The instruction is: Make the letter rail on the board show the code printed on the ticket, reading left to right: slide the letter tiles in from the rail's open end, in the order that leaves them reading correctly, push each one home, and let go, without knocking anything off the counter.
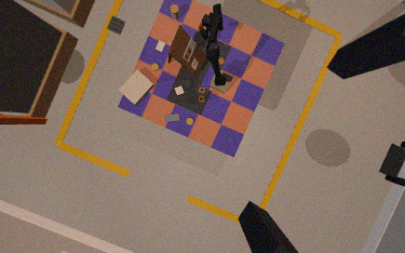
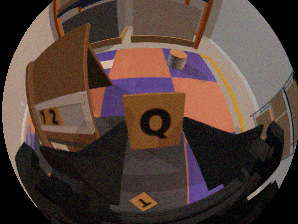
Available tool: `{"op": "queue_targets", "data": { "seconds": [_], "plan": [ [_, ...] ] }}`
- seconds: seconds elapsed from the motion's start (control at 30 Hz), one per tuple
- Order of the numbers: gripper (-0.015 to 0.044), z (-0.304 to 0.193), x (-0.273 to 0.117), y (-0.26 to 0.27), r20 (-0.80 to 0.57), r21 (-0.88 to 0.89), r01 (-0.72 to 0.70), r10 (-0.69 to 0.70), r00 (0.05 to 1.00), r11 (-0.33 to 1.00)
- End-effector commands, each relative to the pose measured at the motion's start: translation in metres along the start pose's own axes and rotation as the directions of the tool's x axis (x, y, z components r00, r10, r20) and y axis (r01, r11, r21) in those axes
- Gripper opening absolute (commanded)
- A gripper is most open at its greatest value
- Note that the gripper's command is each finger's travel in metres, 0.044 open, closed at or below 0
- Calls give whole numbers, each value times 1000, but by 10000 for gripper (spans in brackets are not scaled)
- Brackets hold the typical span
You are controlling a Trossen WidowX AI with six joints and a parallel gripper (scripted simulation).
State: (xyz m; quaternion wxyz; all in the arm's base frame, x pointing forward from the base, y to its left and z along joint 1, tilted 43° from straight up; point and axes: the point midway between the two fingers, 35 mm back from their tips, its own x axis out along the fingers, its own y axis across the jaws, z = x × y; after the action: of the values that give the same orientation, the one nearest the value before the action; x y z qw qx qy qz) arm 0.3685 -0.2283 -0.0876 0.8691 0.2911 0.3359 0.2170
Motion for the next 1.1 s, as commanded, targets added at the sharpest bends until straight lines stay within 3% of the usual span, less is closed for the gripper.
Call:
{"op": "queue_targets", "data": {
  "seconds": [0.0, 0.2, 1.07],
  "plan": [
    [0, -3, 22, 2, -6, 12, -13, 13, 1000, 1000],
    [0, -3, 47, 4, -3, 12, -16, 16, 1000, 1000],
    [0, -3, 46, 12, -3, 12, -17, 17, 1000, 1000]
  ]
}}
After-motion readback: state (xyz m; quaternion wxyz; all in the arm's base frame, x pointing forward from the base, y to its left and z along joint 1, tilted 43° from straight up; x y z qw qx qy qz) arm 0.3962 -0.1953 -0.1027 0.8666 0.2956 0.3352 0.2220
